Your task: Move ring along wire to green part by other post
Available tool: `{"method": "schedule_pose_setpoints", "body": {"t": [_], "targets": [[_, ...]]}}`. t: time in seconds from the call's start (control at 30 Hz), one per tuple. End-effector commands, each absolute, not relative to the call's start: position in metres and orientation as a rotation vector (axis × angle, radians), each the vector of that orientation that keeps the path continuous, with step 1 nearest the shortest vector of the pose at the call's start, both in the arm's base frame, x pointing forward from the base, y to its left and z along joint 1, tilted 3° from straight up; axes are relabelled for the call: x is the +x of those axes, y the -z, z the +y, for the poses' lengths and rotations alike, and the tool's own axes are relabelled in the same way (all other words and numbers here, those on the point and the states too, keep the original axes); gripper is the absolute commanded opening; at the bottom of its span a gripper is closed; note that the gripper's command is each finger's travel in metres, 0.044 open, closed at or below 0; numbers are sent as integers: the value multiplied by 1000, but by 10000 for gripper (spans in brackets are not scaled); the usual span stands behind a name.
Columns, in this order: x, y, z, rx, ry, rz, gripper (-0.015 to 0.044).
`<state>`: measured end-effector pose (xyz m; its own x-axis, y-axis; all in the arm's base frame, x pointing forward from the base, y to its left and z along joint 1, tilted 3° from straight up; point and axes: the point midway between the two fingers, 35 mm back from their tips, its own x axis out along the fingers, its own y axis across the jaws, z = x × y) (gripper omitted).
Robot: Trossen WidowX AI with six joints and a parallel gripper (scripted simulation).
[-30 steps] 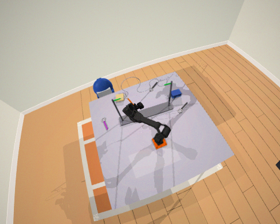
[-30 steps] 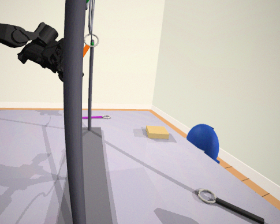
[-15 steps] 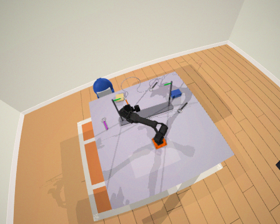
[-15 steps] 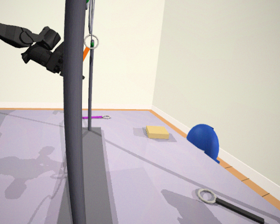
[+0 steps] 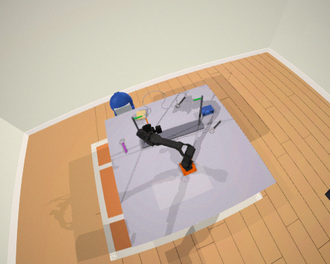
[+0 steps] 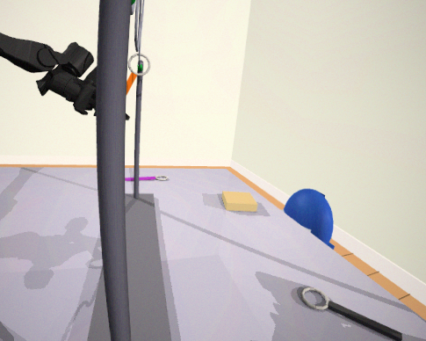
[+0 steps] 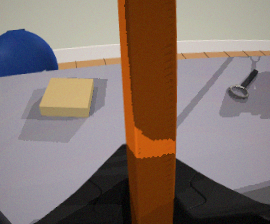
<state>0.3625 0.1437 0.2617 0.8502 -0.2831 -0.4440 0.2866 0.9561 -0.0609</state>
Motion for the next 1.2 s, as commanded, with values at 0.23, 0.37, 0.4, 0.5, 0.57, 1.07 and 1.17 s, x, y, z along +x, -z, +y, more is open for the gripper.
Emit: {"method": "schedule_pose_setpoints", "body": {"t": [0.23, 0.37, 0.4, 0.5, 0.57, 1.07, 1.17], "targets": [[365, -261, 158, 32, 294, 468, -150], [366, -262, 162, 34, 294, 468, -150], [366, -262, 163, 34, 294, 468, -150], [366, -262, 166, 34, 294, 467, -150], [367, -262, 168, 35, 293, 467, -150], [369, -262, 183, 36, 293, 466, -150], [370, -261, 183, 36, 293, 466, -150]]}}
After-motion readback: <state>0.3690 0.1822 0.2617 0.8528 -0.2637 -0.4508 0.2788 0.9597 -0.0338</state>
